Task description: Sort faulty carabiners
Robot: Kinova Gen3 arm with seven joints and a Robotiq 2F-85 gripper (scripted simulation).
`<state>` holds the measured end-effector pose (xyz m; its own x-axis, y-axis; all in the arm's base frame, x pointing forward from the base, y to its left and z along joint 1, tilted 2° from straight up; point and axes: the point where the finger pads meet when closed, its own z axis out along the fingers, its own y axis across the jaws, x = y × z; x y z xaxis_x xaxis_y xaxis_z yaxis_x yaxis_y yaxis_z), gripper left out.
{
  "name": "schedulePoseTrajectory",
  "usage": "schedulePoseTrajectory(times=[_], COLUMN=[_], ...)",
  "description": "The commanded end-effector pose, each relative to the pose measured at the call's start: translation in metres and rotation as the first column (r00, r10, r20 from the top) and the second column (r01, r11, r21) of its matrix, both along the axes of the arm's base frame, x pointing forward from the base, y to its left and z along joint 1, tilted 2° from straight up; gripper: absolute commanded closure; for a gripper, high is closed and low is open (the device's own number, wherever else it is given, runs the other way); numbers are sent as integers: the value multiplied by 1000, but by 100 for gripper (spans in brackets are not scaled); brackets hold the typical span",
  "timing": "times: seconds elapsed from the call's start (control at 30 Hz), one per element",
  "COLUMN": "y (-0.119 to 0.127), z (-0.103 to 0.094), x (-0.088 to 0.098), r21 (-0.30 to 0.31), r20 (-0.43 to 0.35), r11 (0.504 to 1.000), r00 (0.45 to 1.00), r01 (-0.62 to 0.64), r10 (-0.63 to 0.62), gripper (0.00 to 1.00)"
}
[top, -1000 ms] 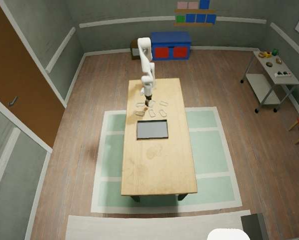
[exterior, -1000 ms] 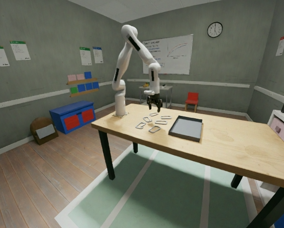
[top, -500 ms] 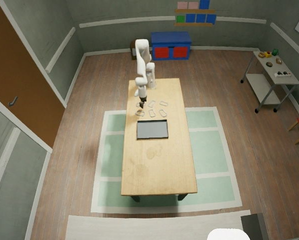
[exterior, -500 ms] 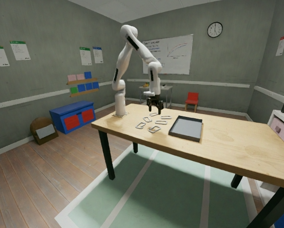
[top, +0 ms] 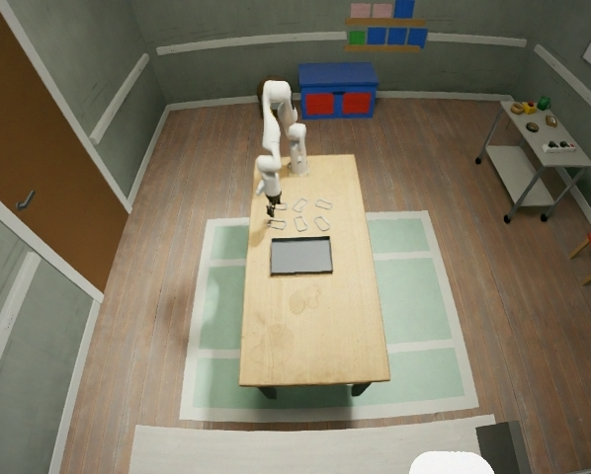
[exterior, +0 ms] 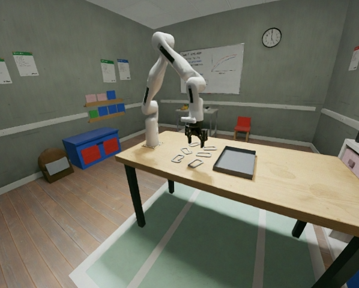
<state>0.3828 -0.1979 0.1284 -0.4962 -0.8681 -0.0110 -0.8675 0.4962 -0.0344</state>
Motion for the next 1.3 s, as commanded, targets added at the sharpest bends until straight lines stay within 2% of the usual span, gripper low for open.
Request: schedulePoseTrajectory(times=[0.0,0.13,0.17,0.7,0.73,1.27], y=[-3,-3,-3,-3,-4,-4], z=[-2,-2,-32,-32,-82,-82], x=[-1,-1,0,0,2,2], r21=[2,2,5,5,4,4], r20=[-3,-3,-7,-7,-5,-5], r11=[1000,1000,1000,1000,1000,1000], r00=[1000,1000,1000,1000,1000,1000], r01=[8,8,4,4,4,4], r10=[-8,-8,-4,-4,-4,-4], gripper=[0,0,0,0,0,0])
